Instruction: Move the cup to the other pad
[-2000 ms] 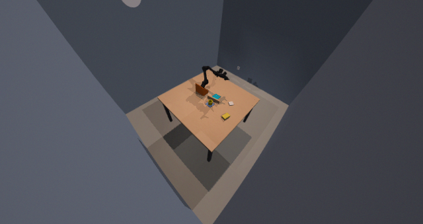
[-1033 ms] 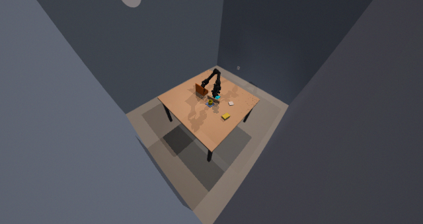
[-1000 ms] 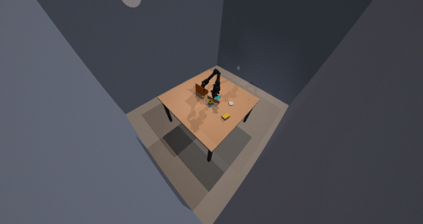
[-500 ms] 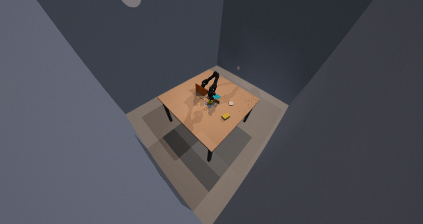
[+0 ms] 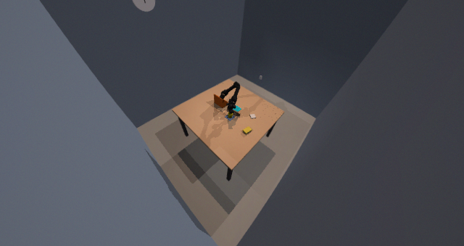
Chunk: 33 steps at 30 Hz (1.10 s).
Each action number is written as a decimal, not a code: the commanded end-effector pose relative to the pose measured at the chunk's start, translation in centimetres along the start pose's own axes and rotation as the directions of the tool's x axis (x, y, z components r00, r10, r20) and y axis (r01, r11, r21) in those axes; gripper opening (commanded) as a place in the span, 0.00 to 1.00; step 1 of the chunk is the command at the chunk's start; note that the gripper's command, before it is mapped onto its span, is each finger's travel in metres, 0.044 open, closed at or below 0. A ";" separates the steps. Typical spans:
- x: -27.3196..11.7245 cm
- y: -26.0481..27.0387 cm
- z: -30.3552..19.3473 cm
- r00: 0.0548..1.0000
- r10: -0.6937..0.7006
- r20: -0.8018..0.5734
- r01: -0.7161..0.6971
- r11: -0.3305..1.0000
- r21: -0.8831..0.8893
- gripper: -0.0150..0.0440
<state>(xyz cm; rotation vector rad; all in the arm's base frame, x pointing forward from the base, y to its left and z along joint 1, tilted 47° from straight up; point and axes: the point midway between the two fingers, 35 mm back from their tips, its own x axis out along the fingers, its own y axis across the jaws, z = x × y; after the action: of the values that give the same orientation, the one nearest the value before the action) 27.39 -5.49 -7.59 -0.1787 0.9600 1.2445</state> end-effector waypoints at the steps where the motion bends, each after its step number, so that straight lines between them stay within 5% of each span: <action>1: 0.8 0.0 0.0 1.000 0.000 0.004 0.000 1.000 0.004 0.54; 26: 4.3 0.3 0.1 1.000 0.002 0.007 -0.002 1.000 0.004 0.54; 33: 4.1 0.3 0.1 1.000 0.004 0.003 -0.004 1.000 0.000 0.46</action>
<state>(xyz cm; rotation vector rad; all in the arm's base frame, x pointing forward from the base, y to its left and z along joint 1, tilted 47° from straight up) 27.19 -2.41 -10.33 -0.1741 0.9588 1.2482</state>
